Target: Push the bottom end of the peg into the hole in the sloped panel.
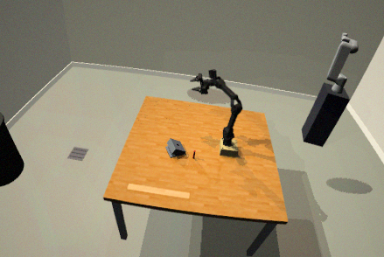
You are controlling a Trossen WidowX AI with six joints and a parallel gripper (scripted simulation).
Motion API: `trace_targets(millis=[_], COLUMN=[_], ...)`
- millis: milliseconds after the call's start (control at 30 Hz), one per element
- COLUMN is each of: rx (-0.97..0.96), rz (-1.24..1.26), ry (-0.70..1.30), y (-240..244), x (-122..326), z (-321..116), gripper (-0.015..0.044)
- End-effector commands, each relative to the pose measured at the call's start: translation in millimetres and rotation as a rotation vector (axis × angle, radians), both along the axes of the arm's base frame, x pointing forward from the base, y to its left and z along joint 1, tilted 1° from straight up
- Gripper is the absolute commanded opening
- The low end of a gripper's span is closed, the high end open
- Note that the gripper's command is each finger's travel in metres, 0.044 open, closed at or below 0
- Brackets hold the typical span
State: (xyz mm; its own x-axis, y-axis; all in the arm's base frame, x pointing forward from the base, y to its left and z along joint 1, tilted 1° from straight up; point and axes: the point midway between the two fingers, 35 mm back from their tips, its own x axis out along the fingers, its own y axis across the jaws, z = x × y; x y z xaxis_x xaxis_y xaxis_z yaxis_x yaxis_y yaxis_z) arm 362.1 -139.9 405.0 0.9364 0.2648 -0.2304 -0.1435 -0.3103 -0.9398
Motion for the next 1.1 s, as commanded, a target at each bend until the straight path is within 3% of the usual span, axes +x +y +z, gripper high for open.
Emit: trace_targets(millis=[0, 567, 1067], rx=[0.022, 0.130, 0.083], rz=[0.015, 0.078, 0.158], ry=[0.040, 0.230, 0.402], y=[11.3, 69.7, 128.7], x=[8.6, 36.0, 44.6], z=[-12.8, -65.3, -119.2], gripper=[0.0440, 0.0440, 0.0440])
